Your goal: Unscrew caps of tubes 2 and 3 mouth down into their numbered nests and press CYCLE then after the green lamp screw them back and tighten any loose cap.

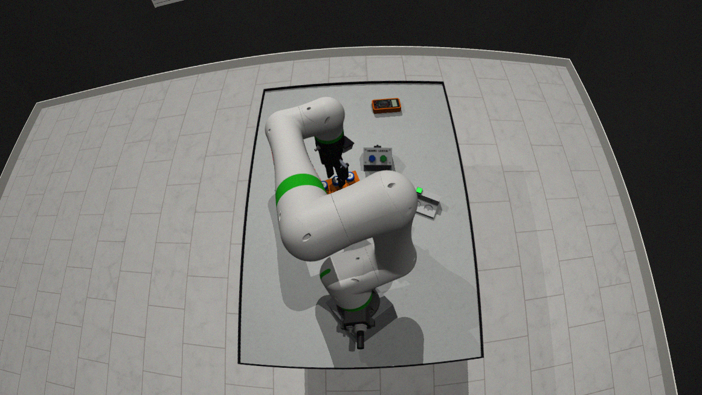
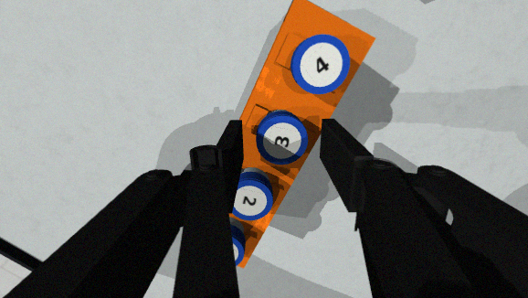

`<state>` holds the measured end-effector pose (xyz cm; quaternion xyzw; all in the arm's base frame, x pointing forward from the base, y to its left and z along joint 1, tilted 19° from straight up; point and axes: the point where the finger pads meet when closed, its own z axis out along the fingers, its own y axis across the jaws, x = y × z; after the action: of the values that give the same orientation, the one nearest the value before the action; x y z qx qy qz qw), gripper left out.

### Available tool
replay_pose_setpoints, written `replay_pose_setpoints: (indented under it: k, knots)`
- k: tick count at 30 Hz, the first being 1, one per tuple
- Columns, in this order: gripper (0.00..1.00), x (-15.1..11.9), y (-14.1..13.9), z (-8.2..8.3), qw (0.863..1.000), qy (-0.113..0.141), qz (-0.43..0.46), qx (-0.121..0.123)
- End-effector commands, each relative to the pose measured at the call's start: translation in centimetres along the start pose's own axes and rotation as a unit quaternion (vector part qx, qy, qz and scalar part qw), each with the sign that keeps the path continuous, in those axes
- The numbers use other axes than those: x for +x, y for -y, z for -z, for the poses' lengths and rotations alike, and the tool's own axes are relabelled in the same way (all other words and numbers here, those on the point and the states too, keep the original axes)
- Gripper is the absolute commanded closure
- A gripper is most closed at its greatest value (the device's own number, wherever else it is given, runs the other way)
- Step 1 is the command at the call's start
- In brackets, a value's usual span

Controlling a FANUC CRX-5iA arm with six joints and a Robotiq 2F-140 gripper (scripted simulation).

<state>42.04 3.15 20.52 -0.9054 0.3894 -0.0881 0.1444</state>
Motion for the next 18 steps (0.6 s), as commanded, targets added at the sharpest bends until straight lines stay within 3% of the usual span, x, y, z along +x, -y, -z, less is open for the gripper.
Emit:
replay_pose_setpoints:
  k: [1,18]
  knots:
    - [0.59,0.05,0.04,0.08,1.0,-0.001,0.0,0.001]
    - [0.59,0.05,0.04,-0.57,0.999,-0.001,-0.033,0.001]
